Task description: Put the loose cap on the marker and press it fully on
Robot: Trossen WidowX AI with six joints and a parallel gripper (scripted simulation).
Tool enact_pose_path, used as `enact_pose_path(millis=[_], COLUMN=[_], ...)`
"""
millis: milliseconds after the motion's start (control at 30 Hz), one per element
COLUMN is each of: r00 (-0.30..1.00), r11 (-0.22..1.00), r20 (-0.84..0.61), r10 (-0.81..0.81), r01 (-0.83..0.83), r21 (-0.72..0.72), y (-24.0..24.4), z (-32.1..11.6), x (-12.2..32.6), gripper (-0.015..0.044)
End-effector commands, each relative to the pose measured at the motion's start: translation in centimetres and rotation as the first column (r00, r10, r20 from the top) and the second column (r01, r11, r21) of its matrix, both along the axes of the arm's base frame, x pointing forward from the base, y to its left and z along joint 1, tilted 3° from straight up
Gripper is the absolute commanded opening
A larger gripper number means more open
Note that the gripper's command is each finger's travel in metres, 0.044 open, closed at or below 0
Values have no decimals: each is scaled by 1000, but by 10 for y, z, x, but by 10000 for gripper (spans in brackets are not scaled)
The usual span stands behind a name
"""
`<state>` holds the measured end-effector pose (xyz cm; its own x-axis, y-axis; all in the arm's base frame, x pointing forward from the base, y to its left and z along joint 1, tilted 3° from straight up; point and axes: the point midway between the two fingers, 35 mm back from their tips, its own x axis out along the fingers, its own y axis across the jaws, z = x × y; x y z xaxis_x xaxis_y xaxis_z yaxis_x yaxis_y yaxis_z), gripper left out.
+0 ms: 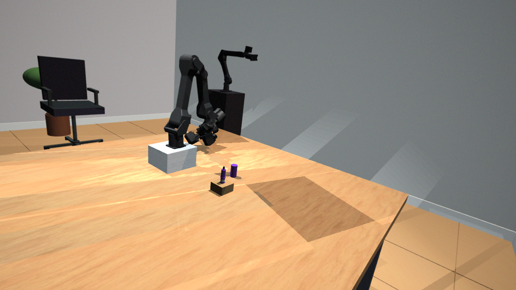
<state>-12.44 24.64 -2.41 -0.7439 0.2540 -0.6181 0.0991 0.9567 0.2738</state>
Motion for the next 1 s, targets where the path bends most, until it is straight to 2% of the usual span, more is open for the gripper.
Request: enact_pose_path(millis=[0,167,300,467,600,800,967], r00=[987,917,831,718,652,616,616], r11=[995,986,988,998,997,956,954], r20=[151,381,541,694,755,736,734], r10=[-64,-122,-126,-59,73,281,287], r01=[51,69,60,33,-21,-114,-118], r21=[89,150,139,50,-78,-269,-274], y=[28,46,38,1,-46,-127,-126], z=[0,3,11,28,47,81,82], x=[49,135,205,284,335,378,376], gripper=[246,246,246,246,246,246,246])
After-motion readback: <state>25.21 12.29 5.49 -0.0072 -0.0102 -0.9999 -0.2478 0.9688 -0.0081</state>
